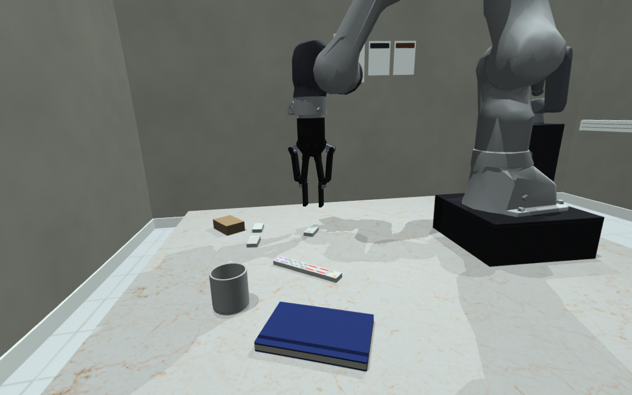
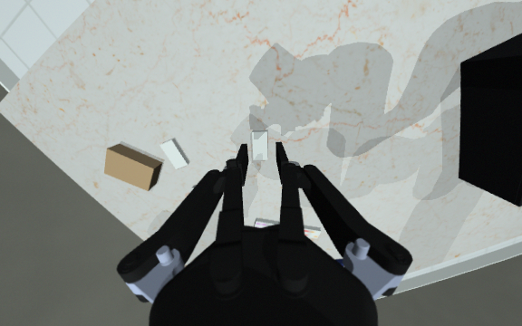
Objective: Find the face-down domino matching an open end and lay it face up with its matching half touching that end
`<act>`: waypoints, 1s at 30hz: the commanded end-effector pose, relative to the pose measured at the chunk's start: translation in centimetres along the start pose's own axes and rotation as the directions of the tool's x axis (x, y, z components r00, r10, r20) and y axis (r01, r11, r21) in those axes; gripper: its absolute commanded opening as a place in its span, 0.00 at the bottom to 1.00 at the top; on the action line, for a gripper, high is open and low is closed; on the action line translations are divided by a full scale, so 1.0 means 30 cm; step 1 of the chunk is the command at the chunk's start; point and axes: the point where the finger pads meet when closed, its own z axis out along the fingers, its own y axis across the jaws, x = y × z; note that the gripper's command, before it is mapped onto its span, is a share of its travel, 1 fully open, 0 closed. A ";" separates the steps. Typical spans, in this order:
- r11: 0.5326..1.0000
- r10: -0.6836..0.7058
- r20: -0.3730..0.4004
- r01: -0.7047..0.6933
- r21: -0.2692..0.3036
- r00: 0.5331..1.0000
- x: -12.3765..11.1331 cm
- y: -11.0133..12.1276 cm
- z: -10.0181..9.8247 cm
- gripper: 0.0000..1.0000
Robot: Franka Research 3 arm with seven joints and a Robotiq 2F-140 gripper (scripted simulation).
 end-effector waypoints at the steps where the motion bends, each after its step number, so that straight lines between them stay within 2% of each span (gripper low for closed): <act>1: 0.999 0.034 -0.005 -0.034 0.008 0.999 0.001 -0.010 0.011 0.34; 14: 0.999 0.034 -0.005 -0.034 0.008 0.999 0.001 -0.011 0.103 0.34; 30: 0.999 0.034 -0.005 -0.034 0.008 0.999 0.001 -0.012 0.182 0.34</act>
